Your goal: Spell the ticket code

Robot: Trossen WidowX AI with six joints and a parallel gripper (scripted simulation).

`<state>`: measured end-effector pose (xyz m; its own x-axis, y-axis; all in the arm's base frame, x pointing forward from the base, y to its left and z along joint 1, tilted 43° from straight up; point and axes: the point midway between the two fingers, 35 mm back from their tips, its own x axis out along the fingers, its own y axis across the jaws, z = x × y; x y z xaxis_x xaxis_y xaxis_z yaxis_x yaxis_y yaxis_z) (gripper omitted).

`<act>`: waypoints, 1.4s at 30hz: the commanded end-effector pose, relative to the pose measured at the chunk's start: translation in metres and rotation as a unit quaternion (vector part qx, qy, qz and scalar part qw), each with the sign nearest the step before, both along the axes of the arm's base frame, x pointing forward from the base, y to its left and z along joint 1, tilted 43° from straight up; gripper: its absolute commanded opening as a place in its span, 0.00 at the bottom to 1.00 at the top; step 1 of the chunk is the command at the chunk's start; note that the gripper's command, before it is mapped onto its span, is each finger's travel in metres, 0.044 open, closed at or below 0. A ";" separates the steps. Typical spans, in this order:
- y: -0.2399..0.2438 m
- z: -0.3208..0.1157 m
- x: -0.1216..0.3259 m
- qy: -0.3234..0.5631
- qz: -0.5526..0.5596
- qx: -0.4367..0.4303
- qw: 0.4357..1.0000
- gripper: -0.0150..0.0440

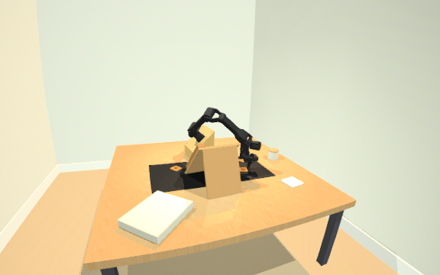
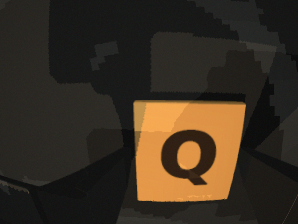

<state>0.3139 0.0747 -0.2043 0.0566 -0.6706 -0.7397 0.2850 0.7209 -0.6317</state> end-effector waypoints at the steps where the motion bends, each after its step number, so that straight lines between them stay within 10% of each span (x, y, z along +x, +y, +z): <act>1: -0.001 0.000 0.000 0.001 0.003 -0.002 1.000 0.71; 7: 0.000 -0.001 0.000 0.001 0.003 -0.002 1.000 0.64; 16: 0.004 0.004 -0.002 0.001 0.003 -0.002 1.000 0.25; 42: 0.011 0.011 -0.004 0.001 0.003 -0.001 1.000 0.25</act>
<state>0.3098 0.0839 -0.1953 0.0584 -0.6756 -0.7349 0.2727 0.7190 -0.6393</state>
